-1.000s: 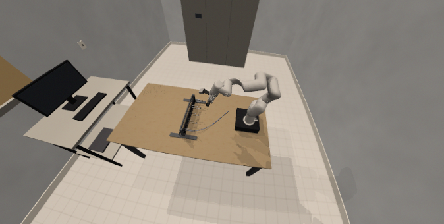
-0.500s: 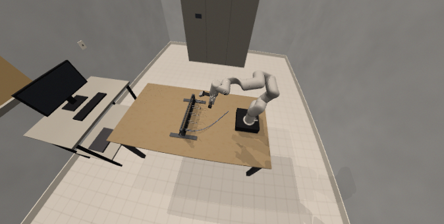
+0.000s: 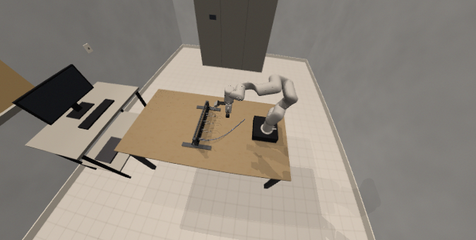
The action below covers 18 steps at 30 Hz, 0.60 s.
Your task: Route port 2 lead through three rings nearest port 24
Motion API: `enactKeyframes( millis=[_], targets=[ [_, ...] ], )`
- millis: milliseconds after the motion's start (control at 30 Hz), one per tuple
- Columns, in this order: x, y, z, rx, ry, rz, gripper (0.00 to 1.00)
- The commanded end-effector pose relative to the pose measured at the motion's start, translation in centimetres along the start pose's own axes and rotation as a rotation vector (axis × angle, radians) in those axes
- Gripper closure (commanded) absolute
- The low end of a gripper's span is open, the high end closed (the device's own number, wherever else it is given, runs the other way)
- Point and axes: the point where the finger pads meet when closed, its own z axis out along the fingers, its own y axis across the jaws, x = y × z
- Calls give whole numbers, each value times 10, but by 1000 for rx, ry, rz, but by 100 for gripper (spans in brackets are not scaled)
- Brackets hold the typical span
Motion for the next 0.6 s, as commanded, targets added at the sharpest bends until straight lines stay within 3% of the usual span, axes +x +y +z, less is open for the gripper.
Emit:
enactKeyframes(
  millis=[0,267,333,567],
  targets=[
    [-3,-2,1,13,-32,-26,0],
    [-3,-2,1,13,-32,-26,0],
    [-6,5,22,18,-38,-173,0],
    [-6,5,22,18,-38,-173,0]
  ],
)
